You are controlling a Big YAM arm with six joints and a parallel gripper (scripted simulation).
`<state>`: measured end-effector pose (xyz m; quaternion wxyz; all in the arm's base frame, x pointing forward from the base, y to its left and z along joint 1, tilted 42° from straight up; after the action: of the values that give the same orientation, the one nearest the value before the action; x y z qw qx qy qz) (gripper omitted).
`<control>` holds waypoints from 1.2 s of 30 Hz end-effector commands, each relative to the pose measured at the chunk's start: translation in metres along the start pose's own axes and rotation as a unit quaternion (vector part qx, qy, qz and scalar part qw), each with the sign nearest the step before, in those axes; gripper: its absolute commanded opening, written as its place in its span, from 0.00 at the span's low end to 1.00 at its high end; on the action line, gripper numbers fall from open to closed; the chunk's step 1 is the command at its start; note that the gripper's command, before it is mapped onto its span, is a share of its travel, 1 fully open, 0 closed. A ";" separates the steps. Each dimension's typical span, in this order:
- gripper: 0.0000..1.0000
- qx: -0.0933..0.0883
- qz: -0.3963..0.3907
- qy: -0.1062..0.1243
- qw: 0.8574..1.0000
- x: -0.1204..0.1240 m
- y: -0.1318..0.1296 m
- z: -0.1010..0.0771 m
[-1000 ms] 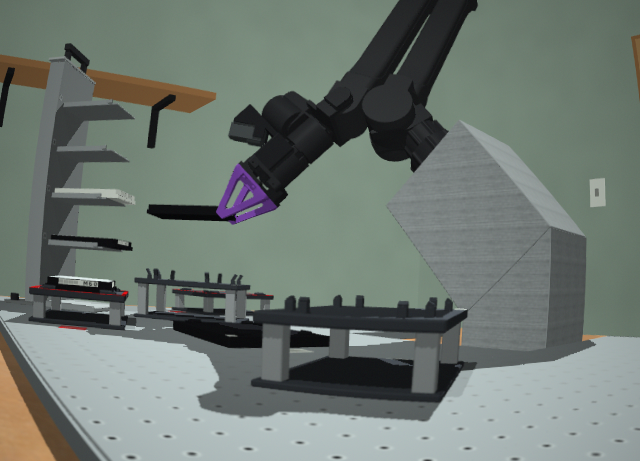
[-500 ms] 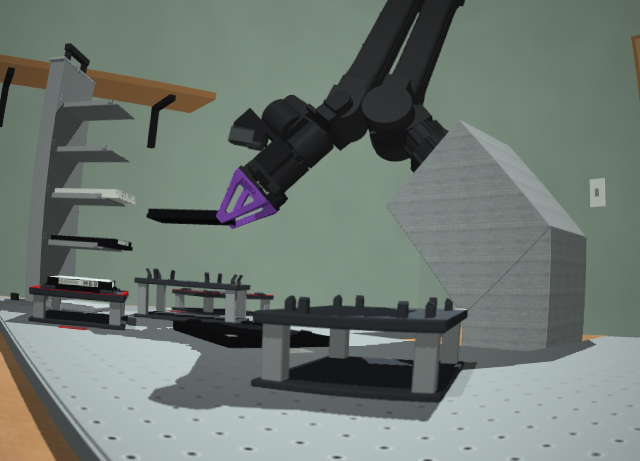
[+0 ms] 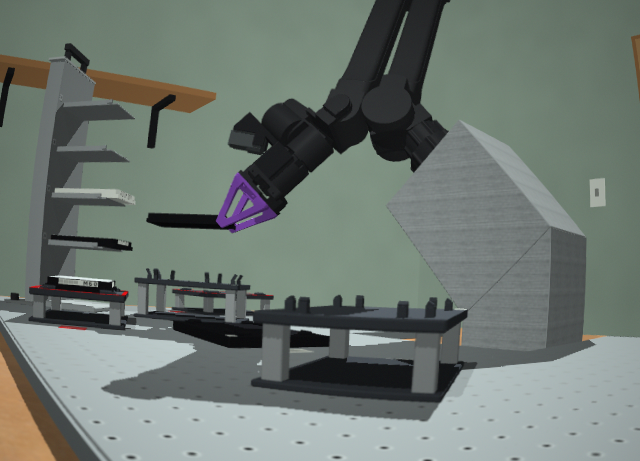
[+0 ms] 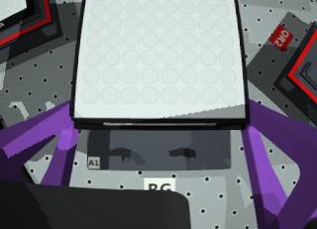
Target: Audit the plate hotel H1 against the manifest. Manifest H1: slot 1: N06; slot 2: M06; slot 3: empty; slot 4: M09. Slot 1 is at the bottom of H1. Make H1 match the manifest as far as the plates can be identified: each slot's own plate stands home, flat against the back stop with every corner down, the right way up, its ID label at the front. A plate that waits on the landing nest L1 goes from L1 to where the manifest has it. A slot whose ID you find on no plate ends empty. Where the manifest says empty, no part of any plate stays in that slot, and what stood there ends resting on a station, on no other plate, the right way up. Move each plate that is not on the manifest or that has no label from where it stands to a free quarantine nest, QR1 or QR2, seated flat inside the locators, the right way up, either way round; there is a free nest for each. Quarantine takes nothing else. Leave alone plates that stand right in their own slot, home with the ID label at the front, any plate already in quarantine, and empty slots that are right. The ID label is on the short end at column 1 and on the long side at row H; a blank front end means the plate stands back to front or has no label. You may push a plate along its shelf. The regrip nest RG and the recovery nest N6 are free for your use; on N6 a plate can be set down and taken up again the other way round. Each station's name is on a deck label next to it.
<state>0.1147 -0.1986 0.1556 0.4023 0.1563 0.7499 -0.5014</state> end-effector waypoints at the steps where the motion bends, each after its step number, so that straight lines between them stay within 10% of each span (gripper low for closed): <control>1: 0.86 0.006 -0.006 -0.004 1.000 0.002 -0.001 0.000; 36: 0.86 0.006 -0.006 -0.002 1.000 0.014 0.002 0.010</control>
<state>0.1146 -0.2093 0.1435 0.4025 0.1560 0.7499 -0.5013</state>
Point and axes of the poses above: the point where the finger pads meet when closed, its own z axis out along the fingers, its own y axis across the jaws, x = y × z, the point moved 9 cm from there along -z, back along the fingers, and after that the axes turned 13 degrees about -z, right-handed, at the moved point
